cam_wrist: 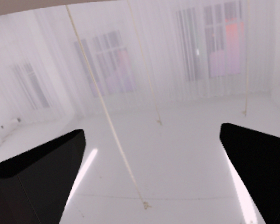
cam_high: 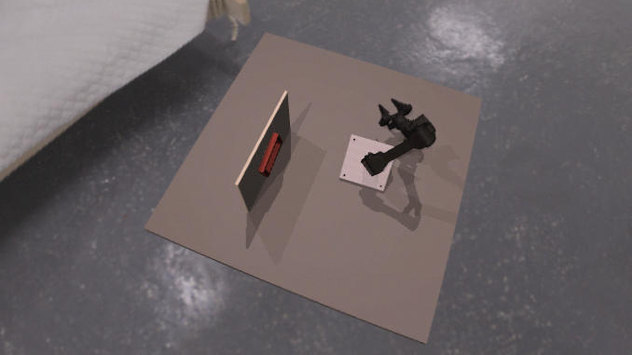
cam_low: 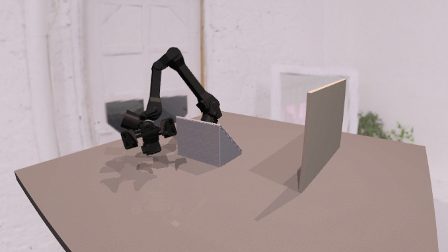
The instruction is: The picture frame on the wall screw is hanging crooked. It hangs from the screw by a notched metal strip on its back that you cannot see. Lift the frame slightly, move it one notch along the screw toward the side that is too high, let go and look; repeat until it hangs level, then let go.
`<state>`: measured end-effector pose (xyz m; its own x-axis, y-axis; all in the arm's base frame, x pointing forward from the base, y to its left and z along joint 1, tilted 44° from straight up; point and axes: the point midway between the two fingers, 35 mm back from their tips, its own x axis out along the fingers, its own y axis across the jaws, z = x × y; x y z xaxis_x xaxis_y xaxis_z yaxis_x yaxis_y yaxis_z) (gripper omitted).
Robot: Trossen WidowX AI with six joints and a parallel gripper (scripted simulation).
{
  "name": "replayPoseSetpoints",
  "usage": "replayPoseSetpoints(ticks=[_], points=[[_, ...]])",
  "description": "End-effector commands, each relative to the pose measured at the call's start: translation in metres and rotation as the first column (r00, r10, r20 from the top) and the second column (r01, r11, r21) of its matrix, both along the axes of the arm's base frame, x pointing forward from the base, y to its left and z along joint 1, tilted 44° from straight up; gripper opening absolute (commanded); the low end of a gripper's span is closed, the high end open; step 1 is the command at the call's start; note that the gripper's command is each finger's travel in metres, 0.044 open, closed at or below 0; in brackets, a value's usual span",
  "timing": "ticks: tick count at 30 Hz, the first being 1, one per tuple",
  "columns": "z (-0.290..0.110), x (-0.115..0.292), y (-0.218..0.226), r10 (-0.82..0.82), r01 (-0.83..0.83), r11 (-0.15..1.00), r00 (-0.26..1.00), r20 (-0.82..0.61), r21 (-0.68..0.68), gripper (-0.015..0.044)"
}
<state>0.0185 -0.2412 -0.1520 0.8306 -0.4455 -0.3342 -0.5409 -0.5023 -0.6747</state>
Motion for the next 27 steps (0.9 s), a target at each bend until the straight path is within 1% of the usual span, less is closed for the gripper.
replayPoseSetpoints(ticks=[1,2,5,6,10,14,17,20,24,27], points=[[0.001,0.001,-0.001,0.009,-0.009,1.000,1.000,-0.007,-0.002,0.0374],[0.003,0.004,-0.003,0.036,-0.037,0.999,0.999,-0.030,-0.009,0.0348],[0.017,0.026,-0.015,0.181,-0.190,0.981,0.971,-0.156,-0.044,0.0269],[0.022,0.034,-0.019,0.228,-0.243,0.968,0.953,-0.200,-0.055,0.0260],[0.047,0.071,-0.027,0.377,-0.440,0.893,0.849,-0.372,-0.099,0.0260],[0.074,0.112,-0.027,0.461,-0.608,0.781,0.713,-0.528,-0.140,0.0260],[0.097,0.144,-0.020,0.480,-0.714,0.679,0.608,-0.632,-0.171,0.0260],[0.121,0.174,-0.007,0.465,-0.799,0.567,0.512,-0.722,-0.202,0.0260],[0.155,0.211,0.019,0.403,-0.880,0.406,0.414,-0.816,-0.246,0.0260],[0.182,0.235,0.044,0.336,-0.917,0.281,0.370,-0.866,-0.283,0.0260]])
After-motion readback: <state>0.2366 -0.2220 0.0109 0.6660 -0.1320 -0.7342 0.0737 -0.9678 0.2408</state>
